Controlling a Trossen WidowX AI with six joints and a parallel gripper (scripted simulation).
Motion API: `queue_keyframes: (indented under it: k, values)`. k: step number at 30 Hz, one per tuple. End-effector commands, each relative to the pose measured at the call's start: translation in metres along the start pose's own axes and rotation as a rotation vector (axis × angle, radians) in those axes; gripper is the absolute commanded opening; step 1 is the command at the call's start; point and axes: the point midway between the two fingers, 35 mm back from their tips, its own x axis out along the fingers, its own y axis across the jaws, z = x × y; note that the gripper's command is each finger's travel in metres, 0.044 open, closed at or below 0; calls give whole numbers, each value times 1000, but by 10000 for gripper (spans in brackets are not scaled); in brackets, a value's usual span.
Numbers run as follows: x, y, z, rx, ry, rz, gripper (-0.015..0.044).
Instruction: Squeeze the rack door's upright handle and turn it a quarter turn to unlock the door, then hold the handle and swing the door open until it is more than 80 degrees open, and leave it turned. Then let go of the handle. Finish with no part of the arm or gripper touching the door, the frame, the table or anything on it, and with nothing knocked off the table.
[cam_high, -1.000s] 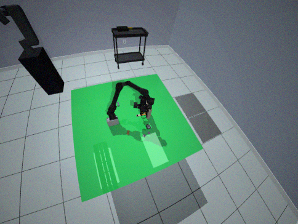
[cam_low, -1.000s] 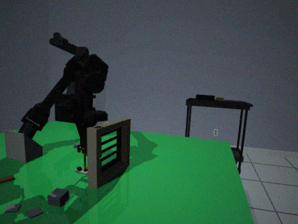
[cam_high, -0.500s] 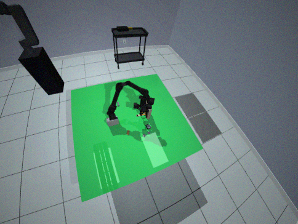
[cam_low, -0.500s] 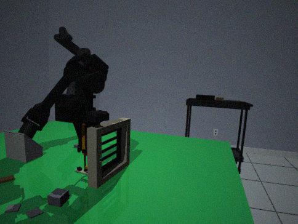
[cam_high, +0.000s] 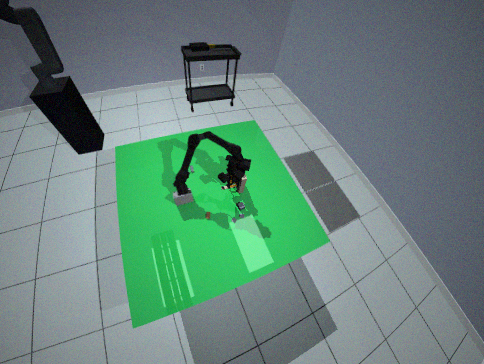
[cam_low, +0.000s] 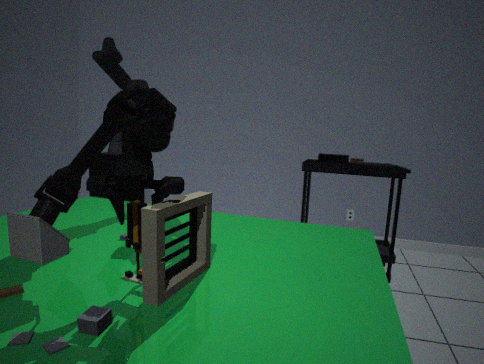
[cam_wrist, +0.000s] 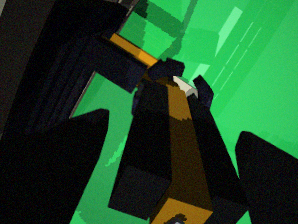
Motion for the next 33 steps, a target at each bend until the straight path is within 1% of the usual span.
queue_keyframes:
  k: [1,33]
  values:
    - [0,0,0,-238,1,2,293]
    - [0,0,0,-1823,0,3,293]
